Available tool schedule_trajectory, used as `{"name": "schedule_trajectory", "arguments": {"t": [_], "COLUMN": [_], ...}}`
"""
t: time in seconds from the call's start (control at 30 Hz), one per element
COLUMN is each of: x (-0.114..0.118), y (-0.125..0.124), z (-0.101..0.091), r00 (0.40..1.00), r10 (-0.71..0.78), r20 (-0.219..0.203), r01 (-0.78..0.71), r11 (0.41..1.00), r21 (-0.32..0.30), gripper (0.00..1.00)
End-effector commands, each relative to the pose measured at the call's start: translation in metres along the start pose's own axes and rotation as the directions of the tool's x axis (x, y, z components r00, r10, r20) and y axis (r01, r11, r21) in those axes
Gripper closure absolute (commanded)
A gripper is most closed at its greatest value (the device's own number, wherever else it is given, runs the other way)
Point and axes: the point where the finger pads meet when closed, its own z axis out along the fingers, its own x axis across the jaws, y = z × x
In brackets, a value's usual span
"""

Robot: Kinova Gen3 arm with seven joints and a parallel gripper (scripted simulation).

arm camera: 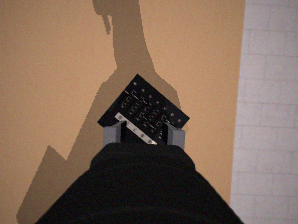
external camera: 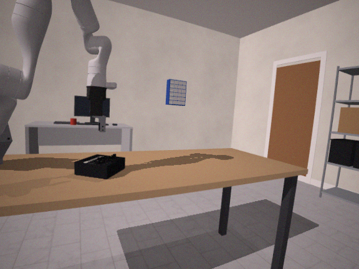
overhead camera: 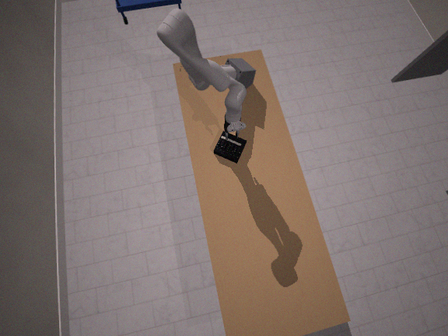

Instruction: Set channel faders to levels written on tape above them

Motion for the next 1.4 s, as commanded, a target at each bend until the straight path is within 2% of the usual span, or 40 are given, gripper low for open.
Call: {"name": "schedule_trajectory", "arguments": {"t": [0.0,0.77,1.07,1.27,1.37], "x": [-0.001,0.000,0.003,0.005,0.006], "y": [0.000,-0.001,-0.002,-0.004,-0.004], "z": [0.000,0.001,0.006,0.011,0.013], "r00": [1.000,0.999,0.985,0.943,0.931], "r10": [0.000,-0.034,-0.171,-0.329,-0.360], "r20": [0.002,-0.004,-0.028,-0.054,-0.059], "r01": [0.000,0.034,0.171,0.329,0.360], "r11": [1.000,0.999,0.985,0.944,0.933], "r21": [0.001,0.002,0.001,-0.006,-0.008], "gripper": [0.00,0.00,0.00,0.00,0.00]}}
